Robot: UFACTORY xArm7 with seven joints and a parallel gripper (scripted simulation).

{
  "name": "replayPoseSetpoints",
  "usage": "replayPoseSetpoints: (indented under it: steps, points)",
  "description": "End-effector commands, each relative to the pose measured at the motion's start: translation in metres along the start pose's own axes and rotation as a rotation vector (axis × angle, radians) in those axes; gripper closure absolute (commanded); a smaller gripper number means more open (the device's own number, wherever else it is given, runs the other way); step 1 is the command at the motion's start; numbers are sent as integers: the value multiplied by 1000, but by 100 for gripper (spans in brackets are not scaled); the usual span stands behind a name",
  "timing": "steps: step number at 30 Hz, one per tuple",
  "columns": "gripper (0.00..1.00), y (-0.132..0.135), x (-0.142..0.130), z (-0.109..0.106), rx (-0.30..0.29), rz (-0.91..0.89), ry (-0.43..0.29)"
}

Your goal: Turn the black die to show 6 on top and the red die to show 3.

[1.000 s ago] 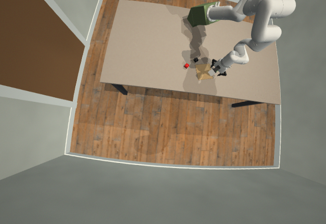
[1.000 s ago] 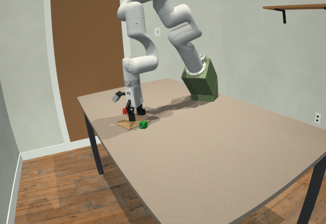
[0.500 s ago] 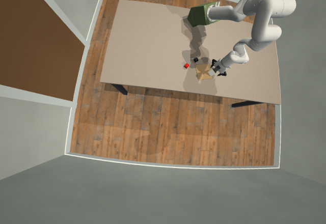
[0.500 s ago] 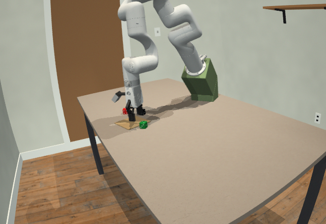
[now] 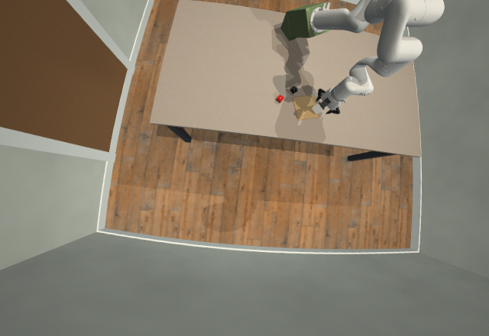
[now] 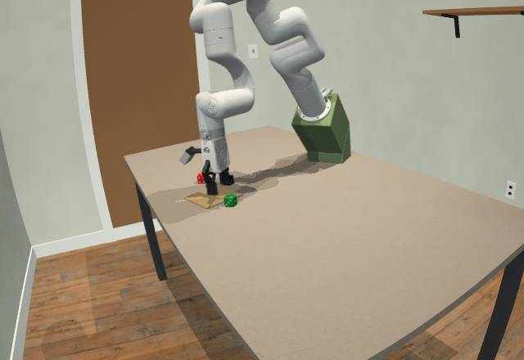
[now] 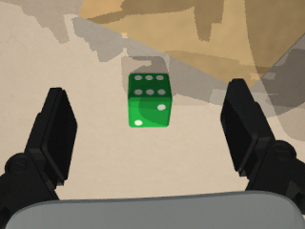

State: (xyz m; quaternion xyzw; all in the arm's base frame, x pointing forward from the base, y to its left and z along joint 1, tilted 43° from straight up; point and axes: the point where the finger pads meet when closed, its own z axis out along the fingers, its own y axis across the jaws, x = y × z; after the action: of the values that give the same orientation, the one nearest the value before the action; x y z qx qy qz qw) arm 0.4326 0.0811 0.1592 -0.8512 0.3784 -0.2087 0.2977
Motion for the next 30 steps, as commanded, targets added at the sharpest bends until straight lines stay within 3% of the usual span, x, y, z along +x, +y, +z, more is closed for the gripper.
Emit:
replayPoseSetpoints:
  steps: [1,13,30]
  points:
    - [0,0,1,-1,1,1,1]
    - [0,-1,1,-16,1,1,1]
    - [0,0,0,-77,1,1,1]
